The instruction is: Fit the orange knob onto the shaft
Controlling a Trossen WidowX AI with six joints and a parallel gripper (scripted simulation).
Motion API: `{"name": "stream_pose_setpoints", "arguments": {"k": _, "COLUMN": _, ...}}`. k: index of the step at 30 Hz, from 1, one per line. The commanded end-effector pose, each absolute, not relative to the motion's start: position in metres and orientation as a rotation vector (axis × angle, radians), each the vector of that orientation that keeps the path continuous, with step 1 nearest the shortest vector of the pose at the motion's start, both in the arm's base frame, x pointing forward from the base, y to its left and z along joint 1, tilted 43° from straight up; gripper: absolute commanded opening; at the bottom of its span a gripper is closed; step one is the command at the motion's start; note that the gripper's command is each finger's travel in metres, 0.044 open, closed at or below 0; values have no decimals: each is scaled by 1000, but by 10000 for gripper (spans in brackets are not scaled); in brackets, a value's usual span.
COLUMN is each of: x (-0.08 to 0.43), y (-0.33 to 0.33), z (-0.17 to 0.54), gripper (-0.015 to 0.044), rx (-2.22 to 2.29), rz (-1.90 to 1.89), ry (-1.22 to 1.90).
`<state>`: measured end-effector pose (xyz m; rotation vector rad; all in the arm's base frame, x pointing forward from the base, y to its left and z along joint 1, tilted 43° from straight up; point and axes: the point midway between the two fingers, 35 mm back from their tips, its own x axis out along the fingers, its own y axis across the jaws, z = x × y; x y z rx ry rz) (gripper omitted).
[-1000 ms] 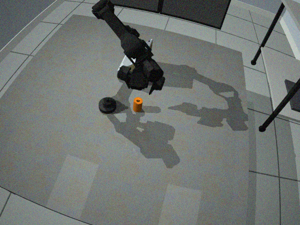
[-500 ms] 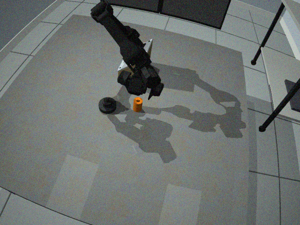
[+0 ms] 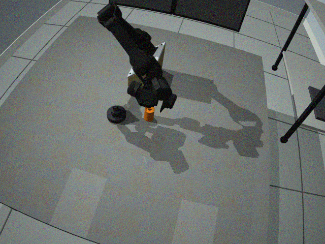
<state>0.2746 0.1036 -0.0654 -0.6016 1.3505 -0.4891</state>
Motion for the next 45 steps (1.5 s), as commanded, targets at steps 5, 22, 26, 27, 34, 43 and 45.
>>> {"name": "stream_pose_setpoints", "arguments": {"k": 5, "x": 276, "y": 92, "z": -77, "gripper": 440, "rx": -610, "rz": -492, "ry": 1356}}
{"name": "stream_pose_setpoints", "arguments": {"k": 22, "x": 281, "y": 74, "z": -97, "gripper": 440, "rx": -611, "rz": -493, "ry": 1356}}
{"name": "stream_pose_setpoints", "arguments": {"k": 26, "x": 281, "y": 69, "z": -101, "gripper": 440, "rx": -612, "rz": -494, "ry": 1356}}
{"name": "stream_pose_setpoints", "arguments": {"k": 27, "x": 281, "y": 68, "z": -103, "gripper": 440, "rx": -612, "rz": -494, "ry": 1356}}
{"name": "stream_pose_setpoints", "arguments": {"k": 34, "x": 282, "y": 61, "z": -110, "gripper": 440, "rx": -613, "rz": -495, "ry": 1355}}
{"name": "stream_pose_setpoints", "arguments": {"k": 43, "x": 282, "y": 60, "z": -111, "gripper": 256, "rx": -613, "rz": -495, "ry": 1355}}
{"name": "stream_pose_setpoints", "arguments": {"k": 45, "x": 282, "y": 60, "z": -111, "gripper": 204, "rx": -613, "rz": -495, "ry": 1355}}
